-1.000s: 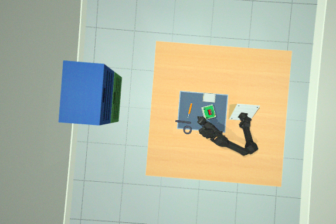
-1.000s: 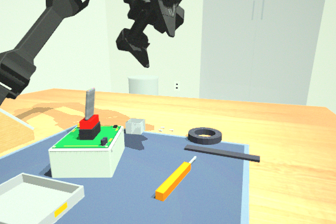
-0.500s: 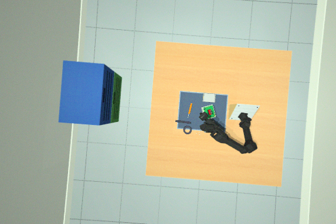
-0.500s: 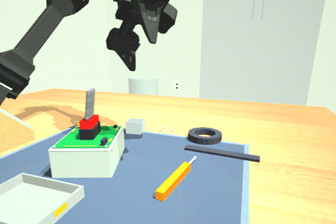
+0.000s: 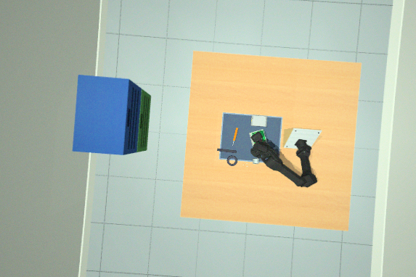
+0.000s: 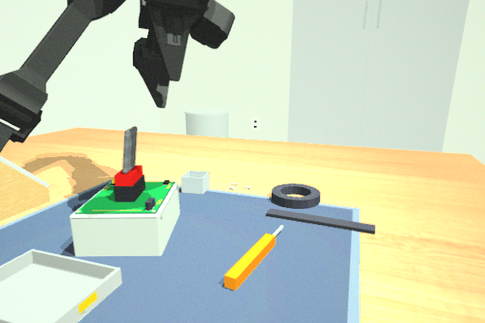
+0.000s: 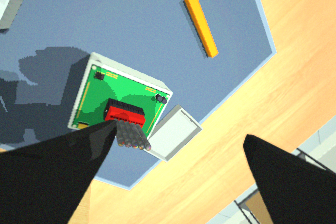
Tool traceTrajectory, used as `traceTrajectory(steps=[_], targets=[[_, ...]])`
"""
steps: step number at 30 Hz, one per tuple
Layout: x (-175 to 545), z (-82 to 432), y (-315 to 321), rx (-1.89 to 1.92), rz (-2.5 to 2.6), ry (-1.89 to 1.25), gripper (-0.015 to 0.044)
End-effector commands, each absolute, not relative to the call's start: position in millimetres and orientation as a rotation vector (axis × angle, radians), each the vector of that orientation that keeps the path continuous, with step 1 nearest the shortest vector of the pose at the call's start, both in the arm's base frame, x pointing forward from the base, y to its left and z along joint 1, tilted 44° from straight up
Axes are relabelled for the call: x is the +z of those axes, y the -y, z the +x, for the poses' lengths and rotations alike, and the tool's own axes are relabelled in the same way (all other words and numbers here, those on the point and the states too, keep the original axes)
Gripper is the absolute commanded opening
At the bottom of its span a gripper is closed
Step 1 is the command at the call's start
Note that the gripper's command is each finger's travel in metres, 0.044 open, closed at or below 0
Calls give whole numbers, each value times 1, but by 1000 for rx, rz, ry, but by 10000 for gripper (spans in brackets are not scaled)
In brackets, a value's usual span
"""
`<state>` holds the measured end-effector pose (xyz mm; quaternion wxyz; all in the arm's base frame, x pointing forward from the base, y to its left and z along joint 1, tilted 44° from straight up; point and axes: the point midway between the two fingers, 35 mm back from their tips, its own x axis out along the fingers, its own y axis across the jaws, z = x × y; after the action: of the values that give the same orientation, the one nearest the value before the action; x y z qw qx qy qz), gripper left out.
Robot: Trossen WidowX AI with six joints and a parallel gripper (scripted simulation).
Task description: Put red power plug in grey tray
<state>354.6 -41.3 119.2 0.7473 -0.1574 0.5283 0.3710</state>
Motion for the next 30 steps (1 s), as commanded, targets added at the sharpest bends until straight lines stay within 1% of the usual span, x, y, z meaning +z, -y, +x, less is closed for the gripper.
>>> traceTrajectory(steps=[1, 3, 5, 14, 22, 28, 30], targets=[[89, 310, 62, 880, -26, -1304, 430], [83, 288, 68, 912, 168, -1350, 430], [82, 281, 70, 921, 243, -1361, 430], [81, 281, 69, 921, 243, -1361, 430], [60, 279, 50, 922, 243, -1361, 430], [69, 309, 38, 922, 243, -1359, 430], [69, 310, 37, 923, 243, -1359, 430]])
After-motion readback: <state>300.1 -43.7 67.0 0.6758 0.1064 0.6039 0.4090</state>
